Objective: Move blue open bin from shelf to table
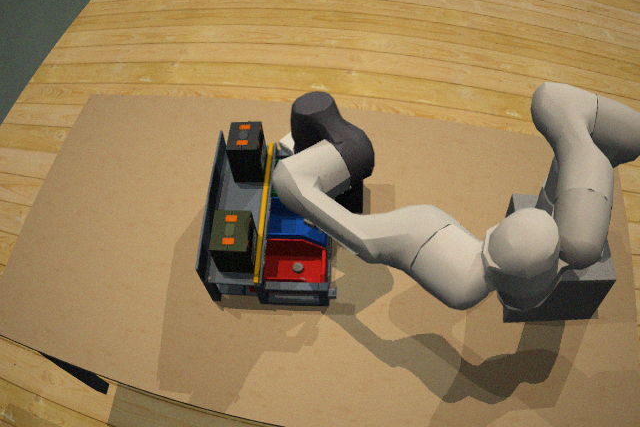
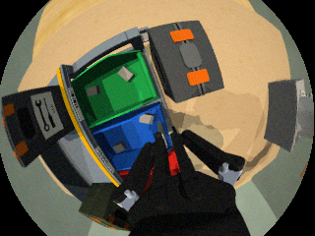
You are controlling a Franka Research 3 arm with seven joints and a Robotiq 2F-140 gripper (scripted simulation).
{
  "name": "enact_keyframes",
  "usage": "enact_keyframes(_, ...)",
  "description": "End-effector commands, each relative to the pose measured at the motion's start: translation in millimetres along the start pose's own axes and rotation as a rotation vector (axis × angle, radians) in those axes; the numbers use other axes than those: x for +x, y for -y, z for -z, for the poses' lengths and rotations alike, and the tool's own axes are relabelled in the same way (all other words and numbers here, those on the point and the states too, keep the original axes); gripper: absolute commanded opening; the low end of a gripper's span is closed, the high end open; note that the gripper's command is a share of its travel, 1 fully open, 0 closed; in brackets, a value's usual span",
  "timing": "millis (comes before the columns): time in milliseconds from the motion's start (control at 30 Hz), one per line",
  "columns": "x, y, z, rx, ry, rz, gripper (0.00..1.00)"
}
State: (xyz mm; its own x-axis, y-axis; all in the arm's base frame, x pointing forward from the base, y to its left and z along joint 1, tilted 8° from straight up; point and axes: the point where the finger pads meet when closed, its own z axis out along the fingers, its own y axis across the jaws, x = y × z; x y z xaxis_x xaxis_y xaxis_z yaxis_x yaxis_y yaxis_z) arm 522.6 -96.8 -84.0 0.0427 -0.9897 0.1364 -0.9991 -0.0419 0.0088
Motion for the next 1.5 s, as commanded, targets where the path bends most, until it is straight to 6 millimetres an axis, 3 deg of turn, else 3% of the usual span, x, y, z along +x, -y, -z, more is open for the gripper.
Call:
enact_keyframes(0, 0.0, 0.1, 0.1, 0.0, 0.0, 0.0, 0.0)
enact_keyframes(1467, 0.8, -0.8, 17.9, 0.001, -0.001, 0.005, 0.0)
